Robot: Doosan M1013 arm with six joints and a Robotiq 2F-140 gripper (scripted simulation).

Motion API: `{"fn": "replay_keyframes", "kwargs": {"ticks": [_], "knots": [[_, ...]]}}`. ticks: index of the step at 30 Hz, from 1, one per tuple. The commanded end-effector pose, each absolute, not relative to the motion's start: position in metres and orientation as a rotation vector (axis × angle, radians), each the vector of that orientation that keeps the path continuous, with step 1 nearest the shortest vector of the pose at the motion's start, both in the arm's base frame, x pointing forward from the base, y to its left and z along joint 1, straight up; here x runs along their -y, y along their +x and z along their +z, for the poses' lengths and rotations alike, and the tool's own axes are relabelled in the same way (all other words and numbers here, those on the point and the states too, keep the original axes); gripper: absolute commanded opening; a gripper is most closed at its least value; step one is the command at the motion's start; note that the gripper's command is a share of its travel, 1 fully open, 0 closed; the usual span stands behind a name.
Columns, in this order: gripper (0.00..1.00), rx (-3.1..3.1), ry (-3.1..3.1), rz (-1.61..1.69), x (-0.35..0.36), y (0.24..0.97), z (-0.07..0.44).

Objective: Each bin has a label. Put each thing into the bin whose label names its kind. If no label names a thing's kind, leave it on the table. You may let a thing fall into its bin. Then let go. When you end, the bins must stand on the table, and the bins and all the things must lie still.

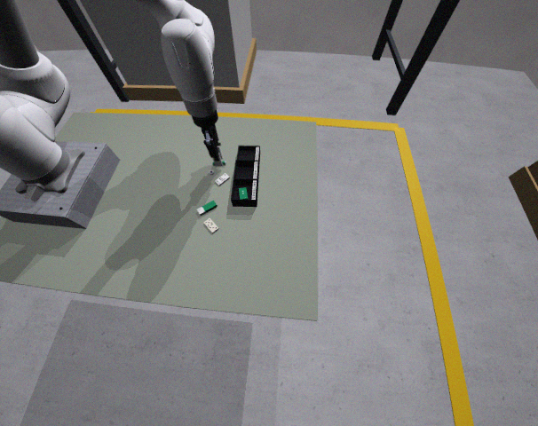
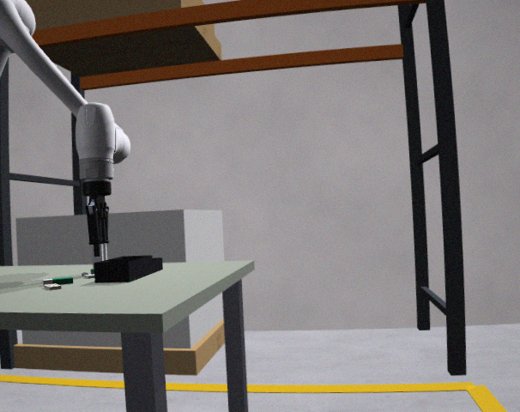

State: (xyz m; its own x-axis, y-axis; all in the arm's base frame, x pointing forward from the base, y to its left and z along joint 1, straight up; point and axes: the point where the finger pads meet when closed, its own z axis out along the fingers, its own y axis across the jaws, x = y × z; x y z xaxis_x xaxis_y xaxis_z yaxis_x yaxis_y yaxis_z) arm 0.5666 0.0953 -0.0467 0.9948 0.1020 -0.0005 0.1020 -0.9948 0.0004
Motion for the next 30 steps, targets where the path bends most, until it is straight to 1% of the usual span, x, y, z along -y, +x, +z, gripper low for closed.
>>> {"fn": "replay_keyframes", "kwargs": {"ticks": [1,10,22,23,30], "knots": [[0.17,-0.161,3.137,-0.001,-0.0953,0.5666,-0.0498],[0.17,-0.161,3.137,-0.001,-0.0953,0.5666,-0.0591],[0.17,-0.161,3.137,-0.001,-0.0953,0.5665,-0.0591],[0.05,-0.161,3.137,-0.001,-0.0953,0.5665,-0.0591],[0.05,-0.161,3.137,-0.001,-0.0953,0.5665,-0.0591]]}}
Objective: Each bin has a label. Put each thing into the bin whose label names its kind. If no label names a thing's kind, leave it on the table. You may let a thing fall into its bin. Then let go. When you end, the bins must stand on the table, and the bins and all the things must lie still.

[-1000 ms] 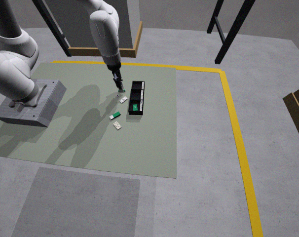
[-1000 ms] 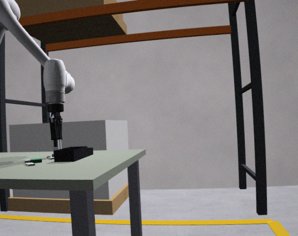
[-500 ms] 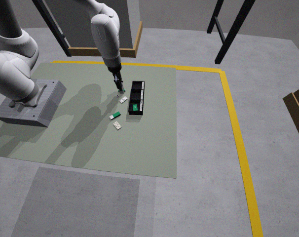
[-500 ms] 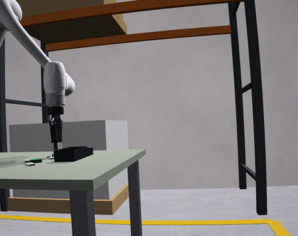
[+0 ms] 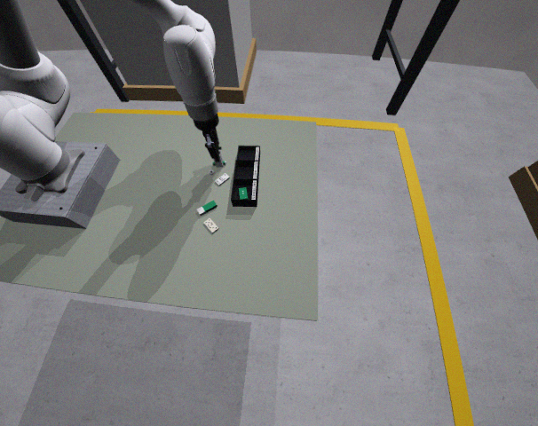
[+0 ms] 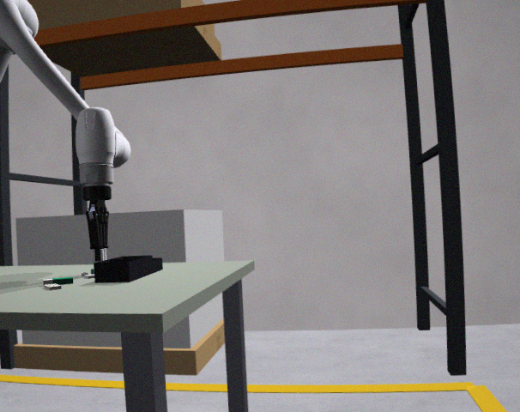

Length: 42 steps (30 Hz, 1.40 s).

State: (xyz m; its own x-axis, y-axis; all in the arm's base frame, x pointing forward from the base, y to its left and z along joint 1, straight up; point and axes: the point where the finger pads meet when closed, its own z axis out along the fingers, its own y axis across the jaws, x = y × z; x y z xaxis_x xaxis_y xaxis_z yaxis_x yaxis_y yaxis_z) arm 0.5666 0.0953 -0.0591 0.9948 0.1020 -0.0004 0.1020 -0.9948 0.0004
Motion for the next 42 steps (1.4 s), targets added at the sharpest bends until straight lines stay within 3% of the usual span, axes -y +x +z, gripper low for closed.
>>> {"fn": "replay_keyframes", "kwargs": {"ticks": [1,25,42], "knots": [[0.05,-0.161,3.137,-0.001,-0.095,0.567,-0.059],[0.05,-0.161,3.137,-0.001,-0.095,0.567,-0.056],[0.05,-0.161,3.137,-0.001,-0.095,0.567,-0.006]]}}
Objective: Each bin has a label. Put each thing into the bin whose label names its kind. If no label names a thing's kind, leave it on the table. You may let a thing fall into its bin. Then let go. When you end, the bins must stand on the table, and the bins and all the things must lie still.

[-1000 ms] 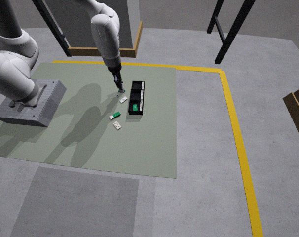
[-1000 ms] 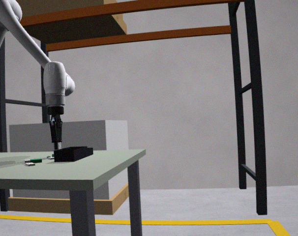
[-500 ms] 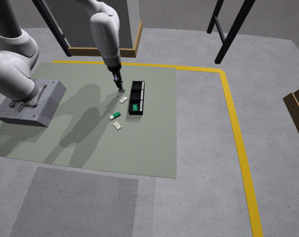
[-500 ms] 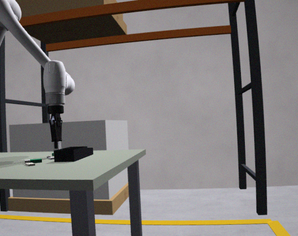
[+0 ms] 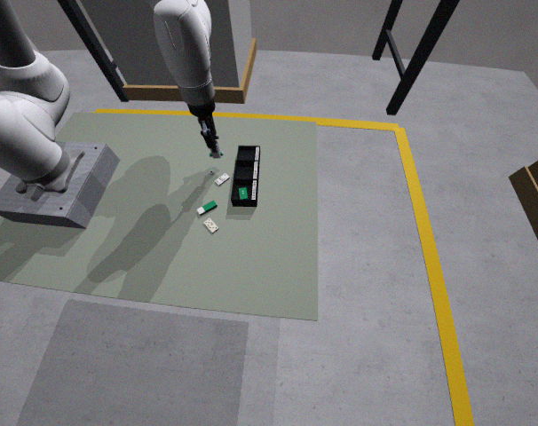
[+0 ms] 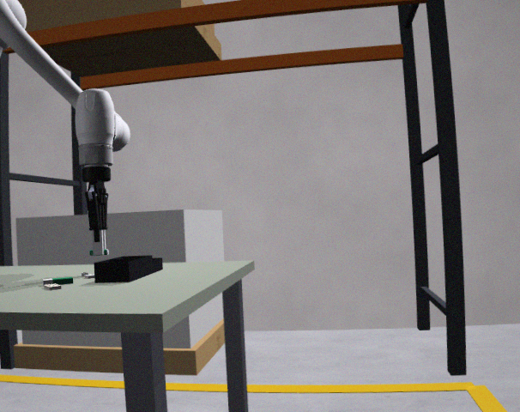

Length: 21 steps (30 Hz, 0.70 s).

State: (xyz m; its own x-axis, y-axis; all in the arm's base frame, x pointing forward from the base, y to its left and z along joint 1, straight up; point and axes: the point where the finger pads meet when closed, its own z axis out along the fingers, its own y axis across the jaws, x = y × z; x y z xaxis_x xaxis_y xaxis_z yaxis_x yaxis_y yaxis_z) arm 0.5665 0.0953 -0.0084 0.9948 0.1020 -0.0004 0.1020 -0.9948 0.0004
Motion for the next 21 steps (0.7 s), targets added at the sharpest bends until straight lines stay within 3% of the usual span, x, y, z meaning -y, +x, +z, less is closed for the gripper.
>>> {"fn": "replay_keyframes", "kwargs": {"ticks": [1,21], "knots": [[0.05,-0.161,3.137,-0.001,-0.095,0.567,-0.002],[0.05,-0.161,3.137,-0.001,-0.076,0.580,0.007]]}}
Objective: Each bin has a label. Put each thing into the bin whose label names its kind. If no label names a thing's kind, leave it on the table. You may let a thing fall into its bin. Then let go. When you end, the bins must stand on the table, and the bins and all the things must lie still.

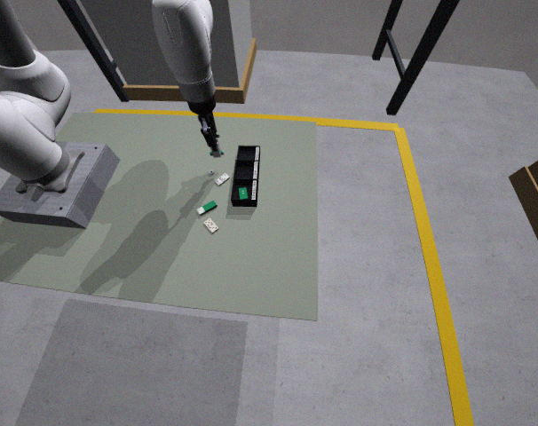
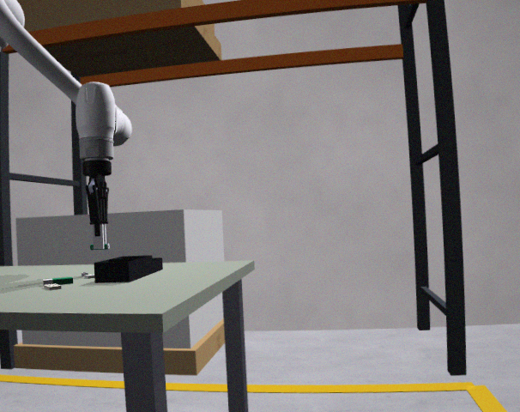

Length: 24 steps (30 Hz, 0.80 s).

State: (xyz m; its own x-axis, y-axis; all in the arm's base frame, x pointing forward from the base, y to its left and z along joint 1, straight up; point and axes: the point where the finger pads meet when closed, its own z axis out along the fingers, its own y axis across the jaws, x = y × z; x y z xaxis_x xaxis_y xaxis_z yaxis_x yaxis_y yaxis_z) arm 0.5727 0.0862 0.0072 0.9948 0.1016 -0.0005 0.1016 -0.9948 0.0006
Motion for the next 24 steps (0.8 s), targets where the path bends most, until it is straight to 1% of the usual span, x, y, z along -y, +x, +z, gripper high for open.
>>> {"fn": "replay_keyframes", "kwargs": {"ticks": [1,11,13,24], "knots": [[0.05,-0.161,3.137,-0.001,-0.071,0.584,0.007],[0.05,-0.161,3.137,-0.001,-0.021,0.618,0.007],[0.05,-0.161,3.137,-0.001,-0.021,0.618,0.007],[0.05,0.556,3.095,0.001,0.033,0.656,0.007]]}}
